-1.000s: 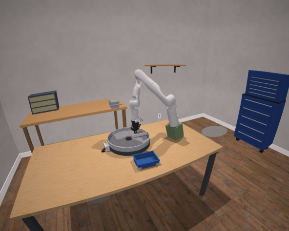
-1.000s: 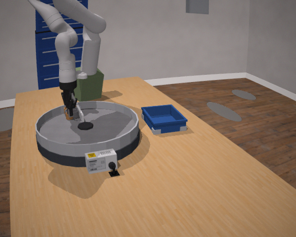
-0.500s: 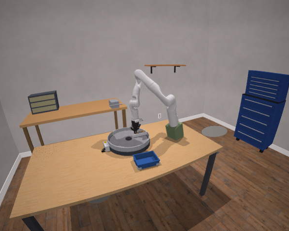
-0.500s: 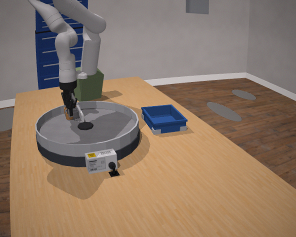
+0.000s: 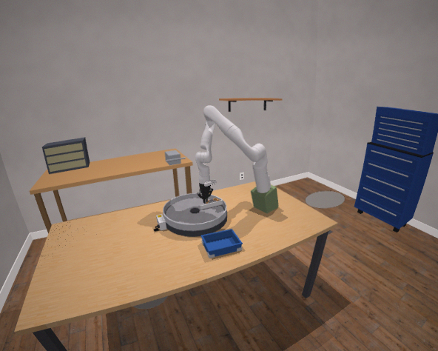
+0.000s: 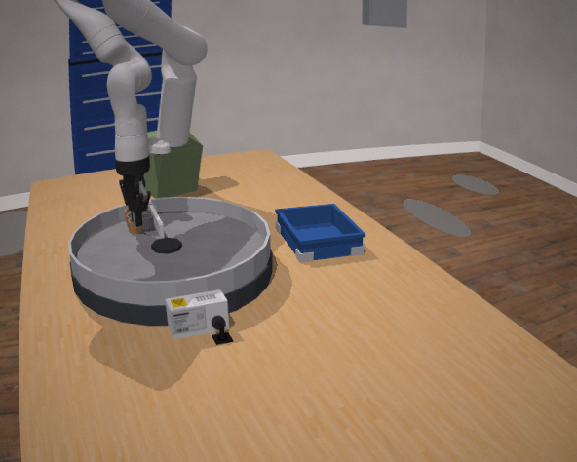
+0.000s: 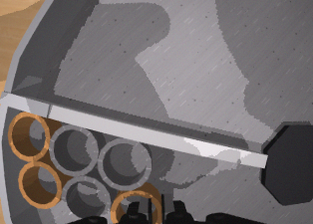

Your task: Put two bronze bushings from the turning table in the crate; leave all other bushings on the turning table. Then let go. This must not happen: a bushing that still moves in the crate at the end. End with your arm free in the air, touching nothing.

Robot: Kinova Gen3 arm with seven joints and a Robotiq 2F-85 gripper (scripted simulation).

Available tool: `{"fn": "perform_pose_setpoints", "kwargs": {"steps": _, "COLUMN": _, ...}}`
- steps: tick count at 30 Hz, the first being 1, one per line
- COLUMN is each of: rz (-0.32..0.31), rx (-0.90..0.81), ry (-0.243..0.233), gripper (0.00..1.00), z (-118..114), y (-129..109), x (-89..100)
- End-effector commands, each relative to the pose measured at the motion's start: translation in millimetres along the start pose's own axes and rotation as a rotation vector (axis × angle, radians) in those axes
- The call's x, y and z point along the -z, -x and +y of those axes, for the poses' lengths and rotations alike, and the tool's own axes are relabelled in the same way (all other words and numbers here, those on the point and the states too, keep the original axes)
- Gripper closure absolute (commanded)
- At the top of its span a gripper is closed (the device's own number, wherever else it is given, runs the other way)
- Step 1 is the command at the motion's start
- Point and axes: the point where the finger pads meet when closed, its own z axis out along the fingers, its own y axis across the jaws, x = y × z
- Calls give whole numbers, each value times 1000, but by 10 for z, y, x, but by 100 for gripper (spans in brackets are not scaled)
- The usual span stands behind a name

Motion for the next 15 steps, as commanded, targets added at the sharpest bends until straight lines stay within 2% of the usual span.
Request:
{"fn": "perform_pose_setpoints", "kwargs": {"steps": 1, "rz": -1, "rx": 0, "ry": 1, "gripper": 100, "z": 12, "y": 3, "x": 4}}
{"fn": "perform_pose_setpoints", "kwargs": {"steps": 15, "rz": -1, "rx": 0, "ry": 0, "gripper": 100, "z": 28, "y": 3, "x": 4}}
